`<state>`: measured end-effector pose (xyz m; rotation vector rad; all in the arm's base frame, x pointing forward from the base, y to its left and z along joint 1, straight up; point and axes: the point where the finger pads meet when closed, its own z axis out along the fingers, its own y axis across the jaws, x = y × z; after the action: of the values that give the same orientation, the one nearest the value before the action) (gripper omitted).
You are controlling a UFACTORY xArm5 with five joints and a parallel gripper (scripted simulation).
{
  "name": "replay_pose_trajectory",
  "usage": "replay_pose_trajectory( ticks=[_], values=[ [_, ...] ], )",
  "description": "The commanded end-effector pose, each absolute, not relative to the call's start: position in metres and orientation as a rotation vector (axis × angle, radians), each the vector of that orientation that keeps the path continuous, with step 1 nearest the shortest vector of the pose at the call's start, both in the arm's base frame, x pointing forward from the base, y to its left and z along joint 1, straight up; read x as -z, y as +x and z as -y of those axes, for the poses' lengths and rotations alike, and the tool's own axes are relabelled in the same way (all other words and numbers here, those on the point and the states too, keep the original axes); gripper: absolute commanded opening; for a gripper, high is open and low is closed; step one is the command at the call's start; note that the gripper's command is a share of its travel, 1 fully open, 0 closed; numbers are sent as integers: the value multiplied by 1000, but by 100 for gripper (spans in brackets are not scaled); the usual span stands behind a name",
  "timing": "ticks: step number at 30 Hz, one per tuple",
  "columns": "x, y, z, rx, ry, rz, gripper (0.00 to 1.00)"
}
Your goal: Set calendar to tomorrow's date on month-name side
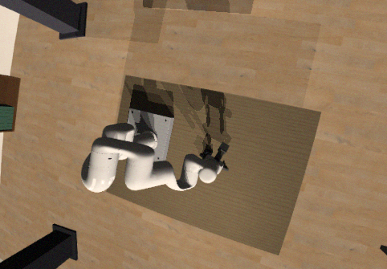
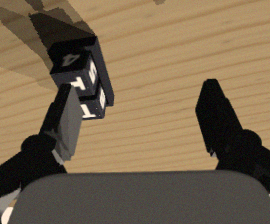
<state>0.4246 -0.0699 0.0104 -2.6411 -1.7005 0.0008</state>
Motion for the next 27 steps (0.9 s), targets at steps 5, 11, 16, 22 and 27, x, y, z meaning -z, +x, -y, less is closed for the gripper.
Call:
replay_pose_trajectory(
  ticks=[5, 11, 16, 22, 27],
  values=[
    [-12, 423, 80, 4, -2822, 1386, 100],
    [-12, 419, 90, 4, -2847, 1333, 100],
    [-12, 418, 94, 4, -2909, 1191, 100],
    [-12, 415, 104, 4, -2996, 950, 100],
    [-12, 414, 108, 4, -2997, 948, 100]
  ],
)
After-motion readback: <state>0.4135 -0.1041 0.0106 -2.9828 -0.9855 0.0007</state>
